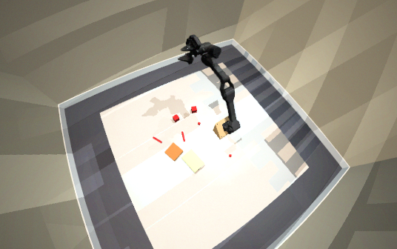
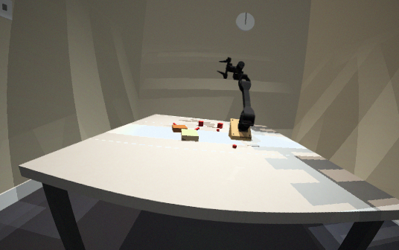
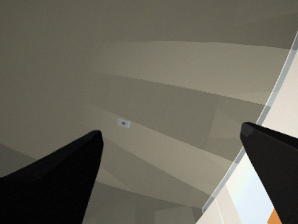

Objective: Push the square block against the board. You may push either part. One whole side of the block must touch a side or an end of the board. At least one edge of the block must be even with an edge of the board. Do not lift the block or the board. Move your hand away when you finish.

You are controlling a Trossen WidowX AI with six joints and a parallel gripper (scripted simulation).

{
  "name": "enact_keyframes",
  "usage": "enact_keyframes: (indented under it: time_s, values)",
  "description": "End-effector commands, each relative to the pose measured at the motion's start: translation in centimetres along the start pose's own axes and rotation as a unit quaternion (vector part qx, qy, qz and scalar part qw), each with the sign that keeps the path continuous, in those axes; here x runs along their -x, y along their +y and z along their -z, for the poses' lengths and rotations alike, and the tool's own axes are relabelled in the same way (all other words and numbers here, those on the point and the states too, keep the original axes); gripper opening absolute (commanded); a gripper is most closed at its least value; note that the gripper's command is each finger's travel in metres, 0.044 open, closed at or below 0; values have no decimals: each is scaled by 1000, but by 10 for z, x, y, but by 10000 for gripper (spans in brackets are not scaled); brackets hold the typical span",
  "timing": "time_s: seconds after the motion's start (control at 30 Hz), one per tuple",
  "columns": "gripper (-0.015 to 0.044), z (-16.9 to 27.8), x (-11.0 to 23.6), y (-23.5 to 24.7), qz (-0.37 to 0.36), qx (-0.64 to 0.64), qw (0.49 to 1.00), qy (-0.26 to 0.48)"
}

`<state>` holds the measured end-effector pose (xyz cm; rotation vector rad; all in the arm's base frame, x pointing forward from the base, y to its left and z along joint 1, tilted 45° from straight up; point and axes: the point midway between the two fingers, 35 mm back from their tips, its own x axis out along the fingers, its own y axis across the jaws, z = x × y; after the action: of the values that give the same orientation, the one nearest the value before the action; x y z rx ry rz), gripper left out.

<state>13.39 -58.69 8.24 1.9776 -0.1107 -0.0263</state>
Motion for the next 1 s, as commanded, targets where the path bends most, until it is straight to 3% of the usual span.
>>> enact_keyframes:
  time_s: [0.0, 0.17, 0.47, 0.63, 0.97]
  values:
    - [374, 0, 0, 0, 0, 0, 1000, 0]
    - [243, -3, -7, -7, -9, 1, 1000, -6]
    - [6, 6, -57, -5, -10, 13, 1000, 2]
    - [0, 16, -93, 1, -7, 15, 1000, 2]
    - [0, 30, -129, 5, 2, 26, 1000, -12]
